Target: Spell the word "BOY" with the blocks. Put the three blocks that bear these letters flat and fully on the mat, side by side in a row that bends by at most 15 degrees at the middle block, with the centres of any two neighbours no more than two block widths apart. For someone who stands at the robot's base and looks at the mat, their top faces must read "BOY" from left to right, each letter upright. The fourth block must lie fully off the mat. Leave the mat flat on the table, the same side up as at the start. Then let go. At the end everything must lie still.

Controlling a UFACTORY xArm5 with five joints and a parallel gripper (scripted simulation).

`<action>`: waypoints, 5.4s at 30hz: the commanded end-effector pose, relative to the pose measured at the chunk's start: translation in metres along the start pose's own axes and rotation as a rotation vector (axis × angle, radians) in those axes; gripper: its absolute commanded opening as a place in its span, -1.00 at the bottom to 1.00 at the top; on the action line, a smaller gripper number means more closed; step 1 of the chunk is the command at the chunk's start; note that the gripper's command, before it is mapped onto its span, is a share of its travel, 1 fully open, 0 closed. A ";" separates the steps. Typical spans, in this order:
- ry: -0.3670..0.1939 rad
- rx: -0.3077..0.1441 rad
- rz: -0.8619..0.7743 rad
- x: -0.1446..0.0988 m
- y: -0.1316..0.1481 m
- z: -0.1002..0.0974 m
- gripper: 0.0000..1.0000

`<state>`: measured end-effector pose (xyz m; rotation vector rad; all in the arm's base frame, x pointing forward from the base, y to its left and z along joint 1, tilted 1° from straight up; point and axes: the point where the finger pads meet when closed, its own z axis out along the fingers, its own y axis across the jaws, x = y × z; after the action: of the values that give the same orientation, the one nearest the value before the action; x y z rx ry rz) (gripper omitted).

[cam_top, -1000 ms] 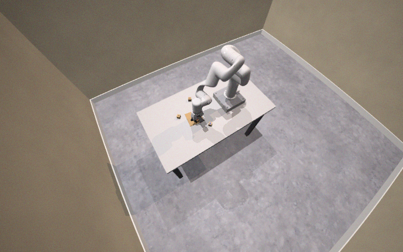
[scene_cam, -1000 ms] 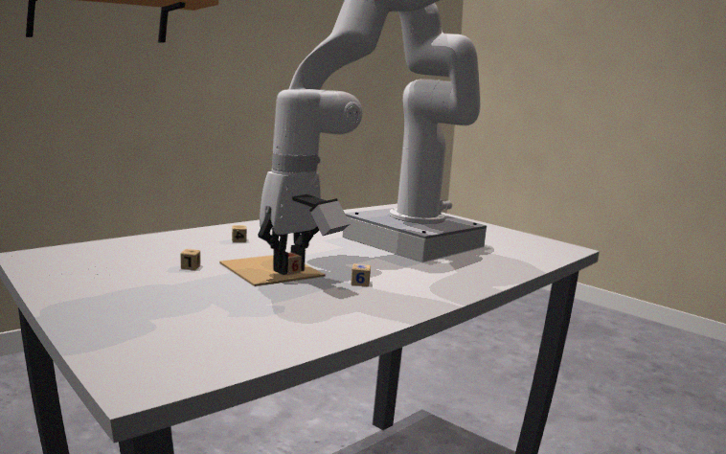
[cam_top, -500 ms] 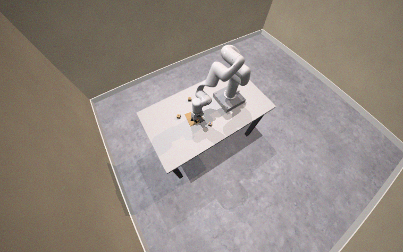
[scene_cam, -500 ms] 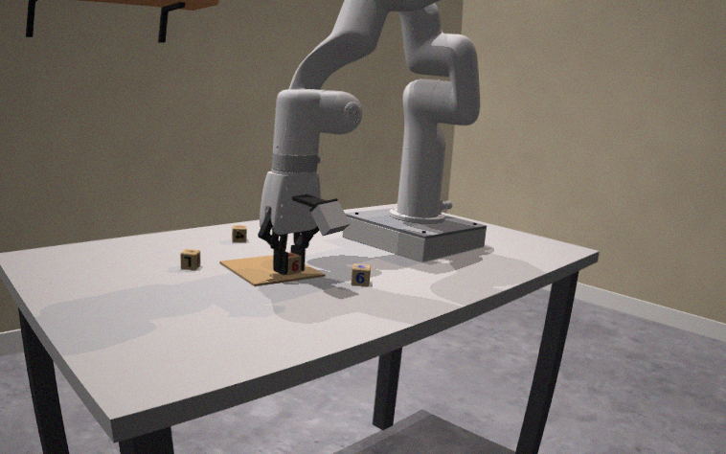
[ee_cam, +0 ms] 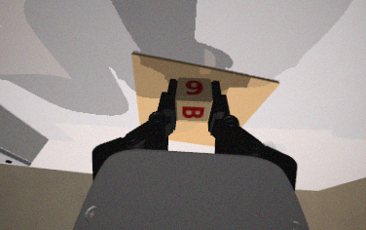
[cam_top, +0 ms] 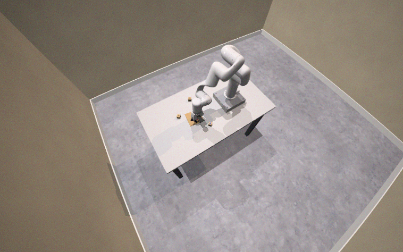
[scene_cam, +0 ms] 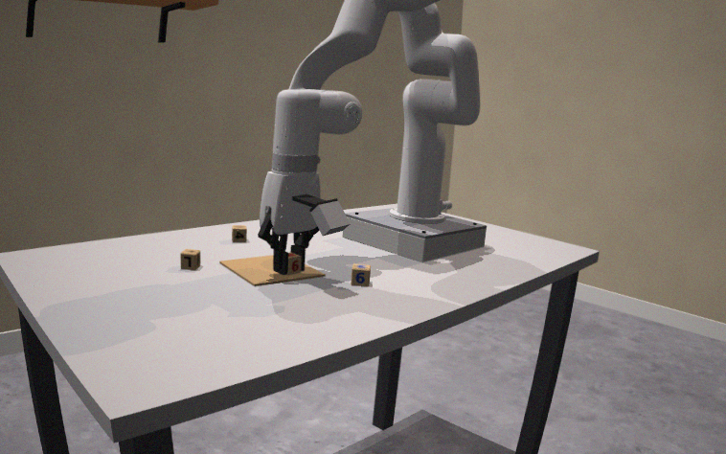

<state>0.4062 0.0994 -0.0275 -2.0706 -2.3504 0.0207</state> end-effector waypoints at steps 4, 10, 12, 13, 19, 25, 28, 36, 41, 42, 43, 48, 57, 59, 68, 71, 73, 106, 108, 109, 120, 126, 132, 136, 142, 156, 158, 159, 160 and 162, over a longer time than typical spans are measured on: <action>0.000 -0.003 0.000 0.000 0.001 -0.001 -0.47; 0.000 -0.003 0.000 0.000 0.001 -0.001 -0.47; 0.000 -0.003 0.000 0.000 0.001 -0.001 -0.47; 0.000 -0.003 0.000 0.000 0.001 -0.001 -0.47; 0.000 -0.003 0.000 0.000 0.001 -0.001 -0.47; 0.000 -0.003 0.000 0.000 0.001 -0.001 -0.47; 0.000 -0.003 0.000 0.000 0.001 -0.001 -0.47; 0.000 -0.003 0.000 0.000 0.001 -0.001 -0.47; 0.000 -0.003 0.000 0.000 0.001 -0.001 -0.47; 0.000 -0.003 0.000 0.000 0.001 -0.001 -0.47; 0.000 -0.003 0.000 0.000 0.001 -0.001 -0.47; 0.000 -0.003 0.000 0.000 0.001 -0.001 -0.47; 0.000 -0.003 0.000 0.000 0.001 0.000 -0.47; 0.000 -0.003 0.000 0.000 0.001 0.000 -0.47; 0.000 -0.003 0.000 0.000 0.001 0.003 -0.47; 0.000 -0.003 0.000 0.000 0.001 0.003 -0.47; 0.000 -0.003 0.000 0.000 0.001 0.003 -0.47; 0.000 -0.003 0.000 0.000 0.001 0.003 -0.47; 0.000 -0.003 0.000 0.000 0.001 0.003 -0.47; 0.000 -0.003 0.000 0.000 0.001 0.003 -0.47; 0.000 -0.003 0.000 0.000 0.001 0.003 -0.14; 0.000 -0.003 0.000 0.000 0.001 0.003 -0.05; 0.000 -0.003 0.000 0.000 0.001 0.003 -0.05; 0.000 -0.003 0.000 0.000 0.001 0.001 -0.05; 0.000 -0.004 0.000 0.000 0.001 -0.008 -0.05; 0.000 -0.004 0.000 -0.001 0.001 -0.068 -0.05; 0.000 -0.004 0.000 -0.001 0.001 -0.076 -0.05; 0.000 -0.004 0.000 -0.001 0.001 -0.079 -0.05; 0.000 -0.004 0.000 -0.001 0.001 -0.081 -0.05; 0.000 -0.004 0.000 -0.001 0.001 -0.085 -0.05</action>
<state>0.4076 0.0987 0.0460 -2.0712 -2.3500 0.0205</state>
